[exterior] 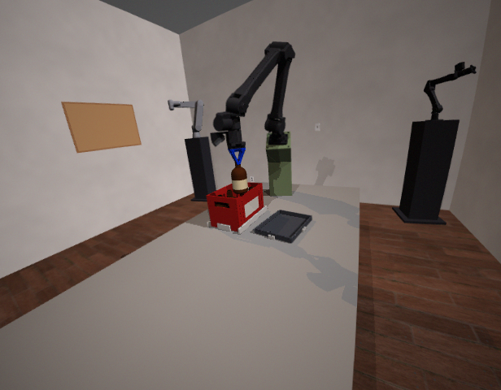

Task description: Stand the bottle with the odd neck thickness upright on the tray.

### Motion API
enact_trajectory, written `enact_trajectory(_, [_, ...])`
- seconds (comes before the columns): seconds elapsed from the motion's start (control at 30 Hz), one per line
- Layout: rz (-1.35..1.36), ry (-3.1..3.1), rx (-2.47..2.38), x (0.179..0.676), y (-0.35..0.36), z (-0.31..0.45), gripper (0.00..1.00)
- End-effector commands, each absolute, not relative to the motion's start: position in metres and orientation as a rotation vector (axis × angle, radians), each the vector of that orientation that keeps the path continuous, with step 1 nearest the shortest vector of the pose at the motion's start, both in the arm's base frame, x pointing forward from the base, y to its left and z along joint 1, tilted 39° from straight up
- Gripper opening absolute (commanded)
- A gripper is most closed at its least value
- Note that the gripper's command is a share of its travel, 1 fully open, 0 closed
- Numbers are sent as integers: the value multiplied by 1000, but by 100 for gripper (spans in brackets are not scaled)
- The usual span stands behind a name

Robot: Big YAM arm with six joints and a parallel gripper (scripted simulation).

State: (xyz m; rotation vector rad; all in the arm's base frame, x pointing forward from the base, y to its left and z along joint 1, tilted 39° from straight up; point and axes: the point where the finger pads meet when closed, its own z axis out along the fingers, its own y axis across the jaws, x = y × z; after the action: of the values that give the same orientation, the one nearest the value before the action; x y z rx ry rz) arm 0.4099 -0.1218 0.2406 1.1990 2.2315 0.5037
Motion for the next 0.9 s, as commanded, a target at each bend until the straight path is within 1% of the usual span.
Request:
enact_trajectory(0.0, [514,2198,1199,408,-113,250,0])
enact_trajectory(0.87, [519,2199,1203,401,-64,248,0])
